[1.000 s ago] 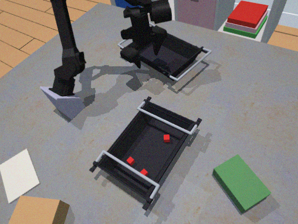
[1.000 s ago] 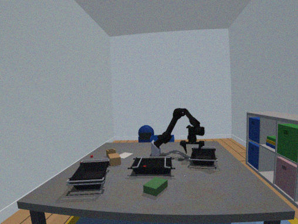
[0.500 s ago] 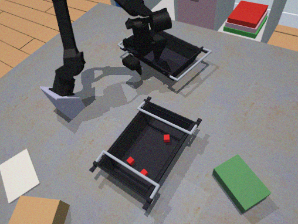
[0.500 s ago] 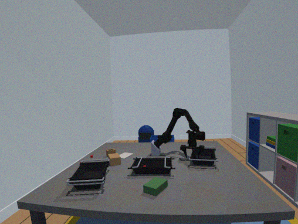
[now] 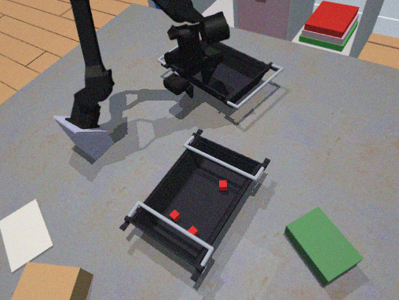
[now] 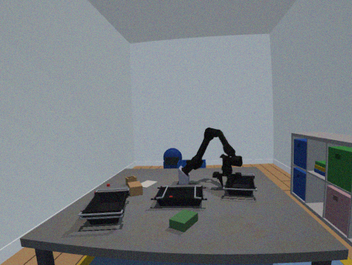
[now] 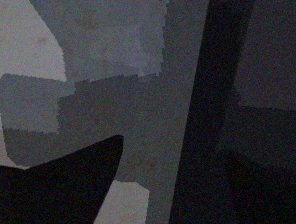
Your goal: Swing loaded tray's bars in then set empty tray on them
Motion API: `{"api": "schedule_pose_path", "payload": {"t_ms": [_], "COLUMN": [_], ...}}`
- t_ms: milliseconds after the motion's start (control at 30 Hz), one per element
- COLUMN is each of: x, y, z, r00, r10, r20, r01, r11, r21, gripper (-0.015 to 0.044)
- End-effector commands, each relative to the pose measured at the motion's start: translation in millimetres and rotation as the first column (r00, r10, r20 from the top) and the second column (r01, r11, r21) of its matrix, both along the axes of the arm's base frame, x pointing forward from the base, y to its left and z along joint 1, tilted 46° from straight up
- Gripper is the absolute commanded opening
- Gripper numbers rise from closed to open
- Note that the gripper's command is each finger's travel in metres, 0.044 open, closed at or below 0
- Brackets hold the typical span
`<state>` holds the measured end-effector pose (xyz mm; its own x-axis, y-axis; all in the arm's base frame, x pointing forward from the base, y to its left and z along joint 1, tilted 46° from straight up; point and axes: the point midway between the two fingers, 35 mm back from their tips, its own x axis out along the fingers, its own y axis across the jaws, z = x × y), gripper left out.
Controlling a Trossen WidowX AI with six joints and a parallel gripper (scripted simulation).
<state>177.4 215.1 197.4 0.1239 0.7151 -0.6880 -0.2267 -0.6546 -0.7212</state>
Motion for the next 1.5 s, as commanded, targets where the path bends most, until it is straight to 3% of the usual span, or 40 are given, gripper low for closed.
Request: {"api": "schedule_pose_path", "payload": {"t_ms": [0,1133,1467], "x": [0.5,1.0,-2.5], "y": [0.0,-5.5,-39.0], "z": [-0.6,4.3,35.6], "r00": [1.000,1.000,1.000], "r10": [-0.005,-0.004,-0.003], "r20": [-0.003,-0.002,-0.003], "r01": [0.005,0.004,0.003], "r11": [1.000,1.000,1.000], "r21": [-0.001,-0.004,-0.011], "gripper": [0.0228,0.0001,0.0000]}}
